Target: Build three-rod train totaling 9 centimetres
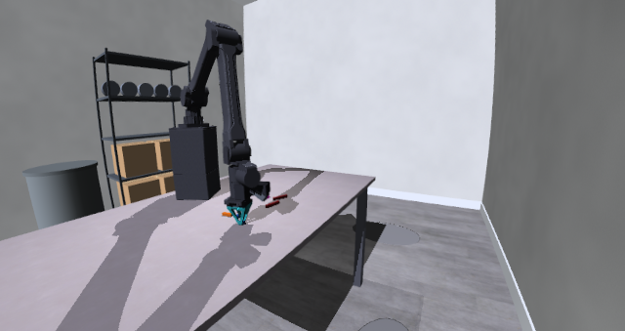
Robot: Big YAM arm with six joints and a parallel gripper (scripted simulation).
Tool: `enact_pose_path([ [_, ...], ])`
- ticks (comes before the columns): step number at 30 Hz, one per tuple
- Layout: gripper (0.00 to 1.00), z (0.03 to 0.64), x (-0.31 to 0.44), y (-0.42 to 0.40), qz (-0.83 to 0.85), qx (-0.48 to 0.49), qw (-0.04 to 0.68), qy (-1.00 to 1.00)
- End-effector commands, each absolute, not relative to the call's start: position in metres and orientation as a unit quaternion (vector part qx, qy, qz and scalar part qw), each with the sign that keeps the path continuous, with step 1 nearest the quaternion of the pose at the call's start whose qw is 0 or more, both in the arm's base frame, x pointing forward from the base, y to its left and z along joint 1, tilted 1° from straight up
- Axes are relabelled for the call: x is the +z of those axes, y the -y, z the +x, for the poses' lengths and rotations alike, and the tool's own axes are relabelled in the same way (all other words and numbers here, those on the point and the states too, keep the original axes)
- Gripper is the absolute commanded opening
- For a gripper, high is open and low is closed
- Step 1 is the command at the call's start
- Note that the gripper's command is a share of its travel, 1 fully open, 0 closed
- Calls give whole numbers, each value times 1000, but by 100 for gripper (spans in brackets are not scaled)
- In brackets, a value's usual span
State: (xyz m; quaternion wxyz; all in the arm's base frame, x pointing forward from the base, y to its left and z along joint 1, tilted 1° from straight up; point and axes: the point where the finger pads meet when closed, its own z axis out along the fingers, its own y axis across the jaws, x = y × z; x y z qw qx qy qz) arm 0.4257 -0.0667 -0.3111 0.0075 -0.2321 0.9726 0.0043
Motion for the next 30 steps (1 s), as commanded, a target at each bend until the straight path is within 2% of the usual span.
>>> enact_pose_path([
  [1,23,439,-312,73,-231,0,22,-973],
  [11,23,439,-312,73,-231,0,22,-973],
  [12,4,439,-312,73,-231,0,22,-973],
  [30,4,439,-312,73,-231,0,22,-973],
])
